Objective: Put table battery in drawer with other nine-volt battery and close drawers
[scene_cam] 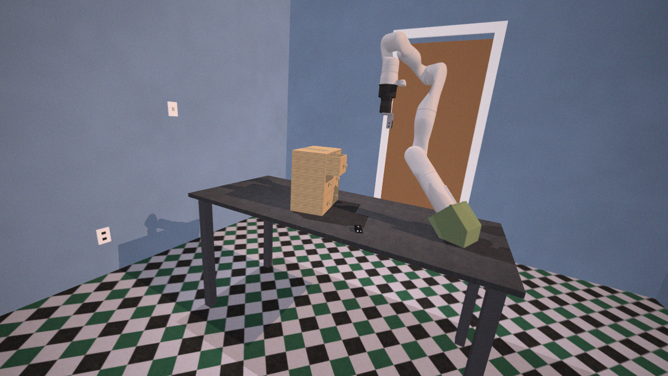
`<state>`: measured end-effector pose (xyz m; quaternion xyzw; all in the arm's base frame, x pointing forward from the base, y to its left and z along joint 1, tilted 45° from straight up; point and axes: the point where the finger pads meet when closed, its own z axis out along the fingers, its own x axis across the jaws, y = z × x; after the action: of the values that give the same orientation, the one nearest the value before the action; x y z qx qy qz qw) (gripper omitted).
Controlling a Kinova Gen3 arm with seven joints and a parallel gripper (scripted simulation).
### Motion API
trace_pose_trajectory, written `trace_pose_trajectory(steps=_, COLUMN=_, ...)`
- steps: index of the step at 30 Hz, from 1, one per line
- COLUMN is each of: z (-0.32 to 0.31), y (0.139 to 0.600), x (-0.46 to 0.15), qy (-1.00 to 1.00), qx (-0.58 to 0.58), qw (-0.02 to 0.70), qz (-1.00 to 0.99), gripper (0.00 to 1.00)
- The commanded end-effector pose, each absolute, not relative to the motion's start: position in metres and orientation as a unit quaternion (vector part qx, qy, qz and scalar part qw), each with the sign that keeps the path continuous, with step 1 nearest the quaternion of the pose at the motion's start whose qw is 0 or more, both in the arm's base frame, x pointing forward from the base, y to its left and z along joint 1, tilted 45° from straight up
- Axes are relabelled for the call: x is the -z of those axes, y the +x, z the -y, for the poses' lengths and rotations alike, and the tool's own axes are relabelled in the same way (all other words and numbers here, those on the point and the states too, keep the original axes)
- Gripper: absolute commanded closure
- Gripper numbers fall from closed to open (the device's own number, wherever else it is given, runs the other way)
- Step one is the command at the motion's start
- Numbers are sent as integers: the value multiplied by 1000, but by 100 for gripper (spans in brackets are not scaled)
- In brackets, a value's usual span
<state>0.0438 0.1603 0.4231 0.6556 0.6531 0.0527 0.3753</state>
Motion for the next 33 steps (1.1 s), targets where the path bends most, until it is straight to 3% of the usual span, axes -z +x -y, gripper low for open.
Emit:
trace_pose_trajectory(steps=1, z=-166, y=41, x=-430, qy=657, qx=-57, qw=375, qz=-652, gripper=0)
trace_pose_trajectory(steps=14, z=-170, y=44, x=-437, qy=657, qx=-57, qw=375, qz=-652, gripper=0)
trace_pose_trajectory(steps=33, z=-202, y=139, x=-493, qy=657, qx=-57, qw=375, qz=-652, gripper=0)
